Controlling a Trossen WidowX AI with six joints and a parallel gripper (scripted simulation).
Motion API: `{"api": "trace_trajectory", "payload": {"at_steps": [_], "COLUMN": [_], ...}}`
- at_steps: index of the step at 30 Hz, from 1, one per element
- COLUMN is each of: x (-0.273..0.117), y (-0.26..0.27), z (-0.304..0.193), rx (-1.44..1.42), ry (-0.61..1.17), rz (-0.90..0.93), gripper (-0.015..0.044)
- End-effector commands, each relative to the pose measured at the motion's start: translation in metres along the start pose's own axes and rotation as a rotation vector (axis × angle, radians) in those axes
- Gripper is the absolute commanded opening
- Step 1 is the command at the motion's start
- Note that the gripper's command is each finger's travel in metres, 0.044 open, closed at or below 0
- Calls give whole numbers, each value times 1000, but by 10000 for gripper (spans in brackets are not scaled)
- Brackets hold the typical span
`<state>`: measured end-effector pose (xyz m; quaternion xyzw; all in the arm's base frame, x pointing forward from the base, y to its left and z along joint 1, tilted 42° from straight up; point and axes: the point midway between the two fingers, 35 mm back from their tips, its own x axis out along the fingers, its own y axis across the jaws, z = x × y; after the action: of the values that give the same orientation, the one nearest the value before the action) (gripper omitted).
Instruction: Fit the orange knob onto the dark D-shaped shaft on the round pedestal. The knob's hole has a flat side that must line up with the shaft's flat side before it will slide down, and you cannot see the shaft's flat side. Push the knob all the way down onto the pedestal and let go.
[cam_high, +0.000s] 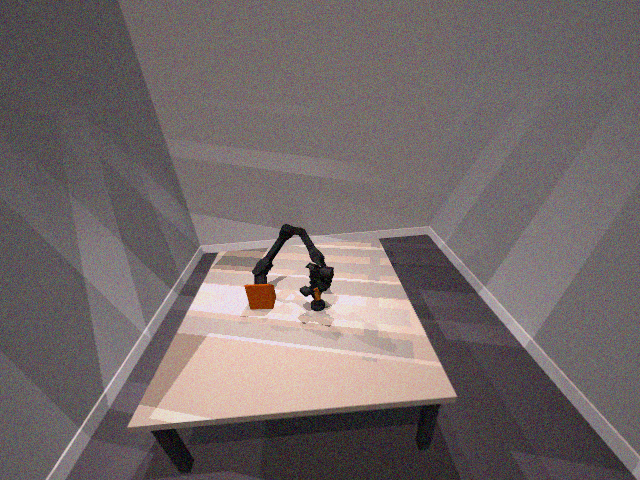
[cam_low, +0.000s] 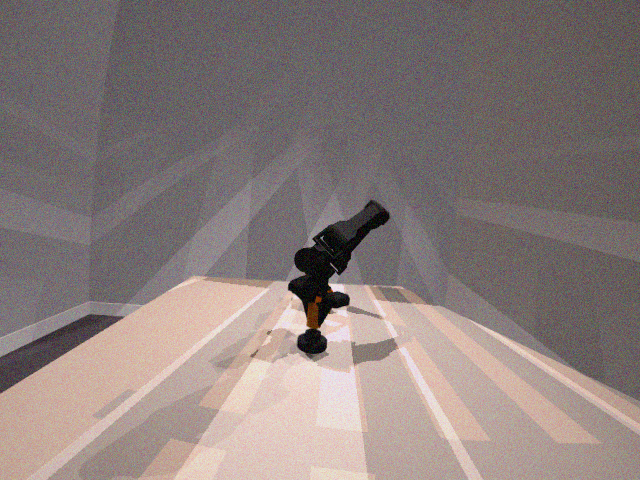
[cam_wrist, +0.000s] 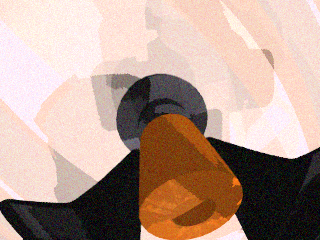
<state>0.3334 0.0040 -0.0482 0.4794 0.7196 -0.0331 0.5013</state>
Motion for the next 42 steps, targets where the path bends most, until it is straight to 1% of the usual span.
{"api": "trace_trajectory", "payload": {"at_steps": [1, 10, 18, 42], "x": [0, -5, -3, -3], "y": [1, 2, 1, 1], "z": [1, 2, 1, 1], "rx": [1, 10, 210, 210], "ry": [-3, -3, -3, -3], "rz": [3, 3, 3, 3], "gripper": [0, 0, 0, 0]}}
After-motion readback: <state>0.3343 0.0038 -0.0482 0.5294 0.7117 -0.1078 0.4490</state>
